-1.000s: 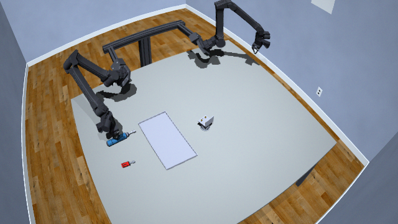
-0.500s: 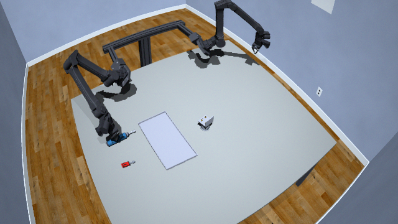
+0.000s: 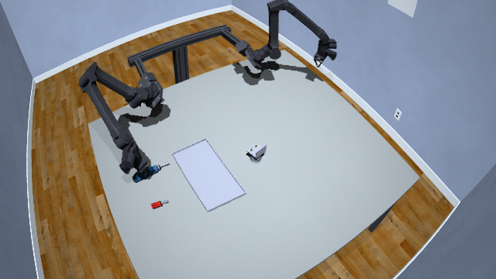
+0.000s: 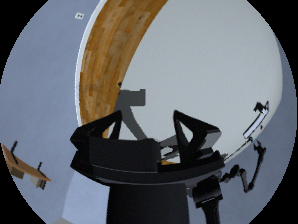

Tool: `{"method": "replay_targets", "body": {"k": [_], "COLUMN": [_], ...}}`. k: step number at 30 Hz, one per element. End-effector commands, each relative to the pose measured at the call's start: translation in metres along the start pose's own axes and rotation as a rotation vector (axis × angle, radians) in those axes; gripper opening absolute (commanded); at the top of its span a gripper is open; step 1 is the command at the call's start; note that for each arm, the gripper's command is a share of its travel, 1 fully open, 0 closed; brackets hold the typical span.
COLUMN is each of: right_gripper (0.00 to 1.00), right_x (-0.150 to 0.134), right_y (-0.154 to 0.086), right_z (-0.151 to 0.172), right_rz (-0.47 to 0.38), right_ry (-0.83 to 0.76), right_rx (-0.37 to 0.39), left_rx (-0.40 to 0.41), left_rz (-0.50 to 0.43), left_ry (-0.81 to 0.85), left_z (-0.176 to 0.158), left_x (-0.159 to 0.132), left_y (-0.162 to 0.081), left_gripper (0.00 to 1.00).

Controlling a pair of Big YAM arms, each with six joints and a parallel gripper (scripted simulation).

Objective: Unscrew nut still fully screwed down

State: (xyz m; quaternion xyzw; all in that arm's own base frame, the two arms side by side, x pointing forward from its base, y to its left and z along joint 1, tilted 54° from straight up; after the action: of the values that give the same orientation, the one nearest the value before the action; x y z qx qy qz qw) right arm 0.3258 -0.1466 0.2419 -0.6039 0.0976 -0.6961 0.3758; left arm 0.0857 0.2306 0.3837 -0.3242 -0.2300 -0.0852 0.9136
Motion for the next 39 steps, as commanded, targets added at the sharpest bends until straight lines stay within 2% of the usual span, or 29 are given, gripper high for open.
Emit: {"method": "replay_targets", "body": {"k": [1,4,16,21,22,33,38,39], "right_gripper": [0.65,0.65,0.65,0.65,0.65,0.65,0.65,0.65], "right_x": [0.001,-0.004,0.013,0.007,0.013,0.025,0.019,0.025], "right_y": [-0.001,0.001,-0.006,-0.003,-0.006,-0.011,-0.008,-0.011], "right_z": [0.009,0.004,0.022,0.017,0.023,0.034,0.029,0.035], "right_rz": [0.012,0.020,0.023,0.032,0.024,0.027,0.037,0.028], "right_ry": [-0.093,-0.101,-0.335,-0.344,-0.357,-0.578,-0.586,-0.599], "right_rx": [0.003,-0.005,0.030,0.020,0.031,0.056,0.047,0.057], "left_rx": [0.027,0.027,0.027,0.027,0.027,0.027,0.027,0.027], "left_rz": [-0.018,-0.018,-0.018,-0.018,-0.018,-0.018,-0.018,-0.018], "left_ry": [-0.003,-0.003,-0.003,-0.003,-0.003,-0.003,-0.003,-0.003], "left_z": [0.008,0.008,0.008,0.008,0.008,0.008,0.008,0.008], "left_x": [0.006,0.006,0.006,0.006,0.006,0.006,0.006,0.006], "left_y": [-0.010,-0.010,-0.010,-0.010,-0.010,-0.010,-0.010,-0.010], "left_gripper": [0.86,0.86,0.86,0.86,0.86,0.86,0.86,0.86]}}
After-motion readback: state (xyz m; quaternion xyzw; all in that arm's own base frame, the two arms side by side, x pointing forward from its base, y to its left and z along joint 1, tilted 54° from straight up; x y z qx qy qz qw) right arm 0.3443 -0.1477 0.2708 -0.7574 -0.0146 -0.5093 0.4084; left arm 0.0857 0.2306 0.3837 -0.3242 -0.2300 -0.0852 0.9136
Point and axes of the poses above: on each arm, the point where the finger pads meet when closed, its own y axis out along the fingers, its own z axis across the jaws, x = y × z, the point moved 8 cm from there along -y, back along the fingers, and after that the axes turned 15 degrees about y, right-handed, at the moved point
